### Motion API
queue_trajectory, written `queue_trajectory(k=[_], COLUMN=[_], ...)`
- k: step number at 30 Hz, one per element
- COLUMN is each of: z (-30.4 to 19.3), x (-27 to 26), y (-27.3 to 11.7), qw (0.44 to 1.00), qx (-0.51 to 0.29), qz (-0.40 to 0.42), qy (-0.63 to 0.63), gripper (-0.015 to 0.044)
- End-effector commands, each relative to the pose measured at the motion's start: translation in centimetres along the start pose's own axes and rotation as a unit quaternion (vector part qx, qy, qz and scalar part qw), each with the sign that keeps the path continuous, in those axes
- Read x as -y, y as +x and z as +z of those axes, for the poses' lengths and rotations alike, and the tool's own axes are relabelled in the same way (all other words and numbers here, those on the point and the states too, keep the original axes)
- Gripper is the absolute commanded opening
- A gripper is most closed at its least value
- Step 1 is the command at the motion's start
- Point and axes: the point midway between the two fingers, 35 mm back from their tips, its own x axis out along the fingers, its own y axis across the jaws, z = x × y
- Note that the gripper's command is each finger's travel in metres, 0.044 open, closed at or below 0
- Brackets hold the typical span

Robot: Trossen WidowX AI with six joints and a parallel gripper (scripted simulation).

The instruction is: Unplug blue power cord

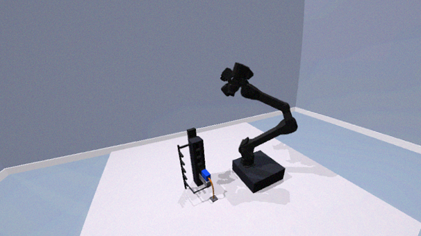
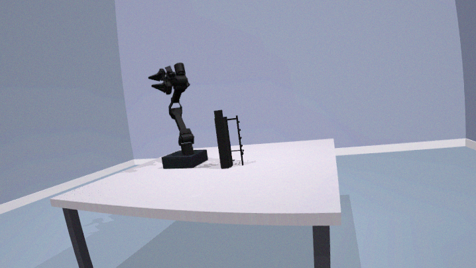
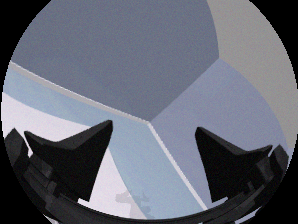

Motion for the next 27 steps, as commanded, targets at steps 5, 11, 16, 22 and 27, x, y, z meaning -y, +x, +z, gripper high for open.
queue_trajectory(k=[5, 11, 16, 22, 27], z=[1.6, 5.5, 7.5, 8.9, 8.7], x=[-2.0, -7.0, -10.4, -15.4, -19.2], y=[-0.4, -2.8, -5.7, -10.6, -16.0], qw=[0.999, 0.98, 0.95, 0.894, 0.828], qx=[0.037, 0.137, 0.212, 0.286, 0.344], qz=[0.035, 0.139, 0.223, 0.329, 0.418], qy=[-0.012, -0.035, -0.058, -0.101, -0.147], gripper=[0.0269, 0.016, 0.016, 0.016, 0.016])
